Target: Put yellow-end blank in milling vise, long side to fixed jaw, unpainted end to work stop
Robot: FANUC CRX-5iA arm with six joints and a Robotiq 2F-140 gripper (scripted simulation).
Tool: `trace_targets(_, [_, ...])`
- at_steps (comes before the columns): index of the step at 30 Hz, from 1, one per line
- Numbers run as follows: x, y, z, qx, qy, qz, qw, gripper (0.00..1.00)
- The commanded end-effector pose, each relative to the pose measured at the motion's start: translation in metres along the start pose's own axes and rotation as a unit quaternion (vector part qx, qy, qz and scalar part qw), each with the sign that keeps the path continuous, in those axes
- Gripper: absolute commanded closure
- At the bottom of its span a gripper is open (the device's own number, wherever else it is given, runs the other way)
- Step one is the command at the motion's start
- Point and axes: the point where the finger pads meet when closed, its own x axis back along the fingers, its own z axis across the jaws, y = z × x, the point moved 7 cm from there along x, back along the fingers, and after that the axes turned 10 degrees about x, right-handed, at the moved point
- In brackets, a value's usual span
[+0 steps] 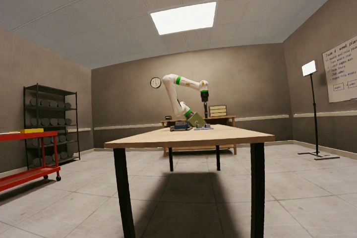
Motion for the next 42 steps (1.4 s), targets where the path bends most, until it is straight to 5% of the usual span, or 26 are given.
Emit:
trace_targets(1, [-0.009,0.004,0.001,0.0,-0.001,-0.001,1.0,0.53])
trace_targets(7, [-0.022,0.008,0.004,0.0,-0.001,-0.001,1.0,0.53])
trace_targets(42, [-0.009,0.004,0.001,0.0,-0.001,-0.001,1.0,0.53])
